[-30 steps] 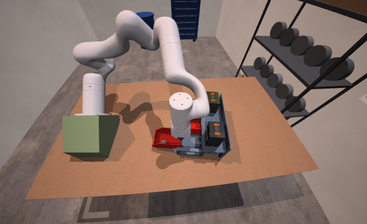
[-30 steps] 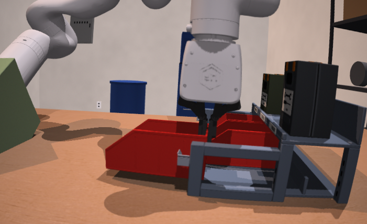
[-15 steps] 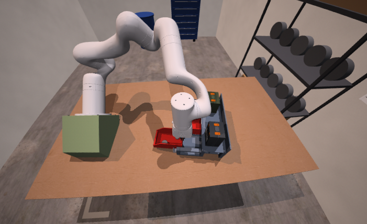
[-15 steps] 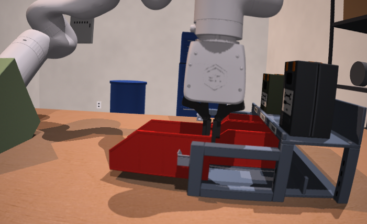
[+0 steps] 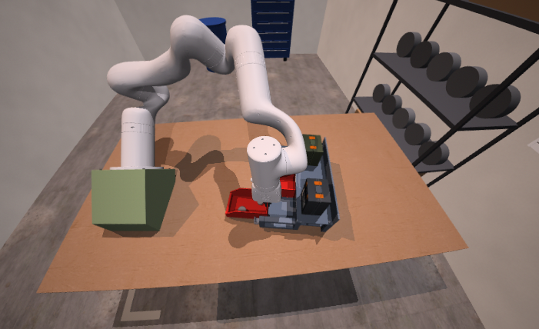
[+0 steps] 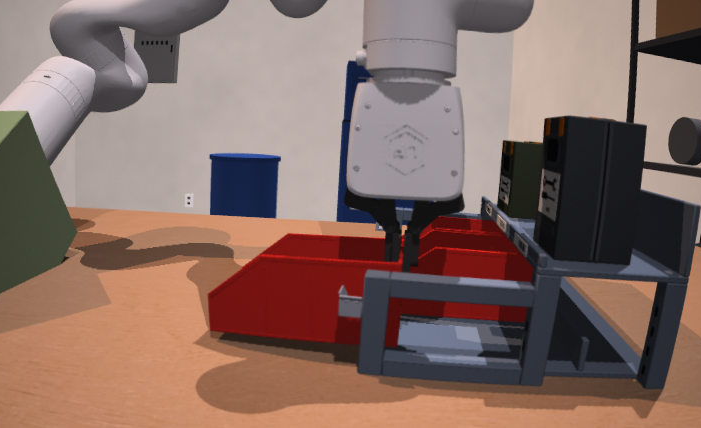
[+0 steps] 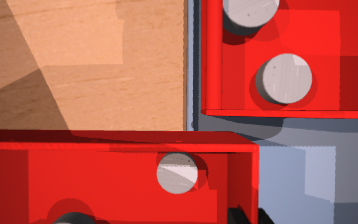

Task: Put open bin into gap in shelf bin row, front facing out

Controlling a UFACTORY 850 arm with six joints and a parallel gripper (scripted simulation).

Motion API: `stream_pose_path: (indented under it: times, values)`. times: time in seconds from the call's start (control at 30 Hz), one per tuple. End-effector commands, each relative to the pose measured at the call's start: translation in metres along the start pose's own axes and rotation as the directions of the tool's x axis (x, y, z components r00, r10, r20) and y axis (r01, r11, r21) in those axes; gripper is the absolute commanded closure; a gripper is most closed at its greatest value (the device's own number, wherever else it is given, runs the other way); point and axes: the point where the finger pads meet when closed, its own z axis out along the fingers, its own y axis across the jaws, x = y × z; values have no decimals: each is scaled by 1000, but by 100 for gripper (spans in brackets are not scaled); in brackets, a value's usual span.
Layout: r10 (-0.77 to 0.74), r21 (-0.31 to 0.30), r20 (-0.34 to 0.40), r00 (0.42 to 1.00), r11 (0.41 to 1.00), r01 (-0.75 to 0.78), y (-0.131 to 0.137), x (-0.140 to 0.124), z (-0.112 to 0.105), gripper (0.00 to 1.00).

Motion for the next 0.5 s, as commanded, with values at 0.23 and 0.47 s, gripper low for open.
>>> stream_pose_path:
  times: [0.23,0.47]
  values:
    - [-1,-32,1,1000,1000,1,0,0,-1,100]
    - [-1,-32,1,1000,1000,1,0,0,-1,100]
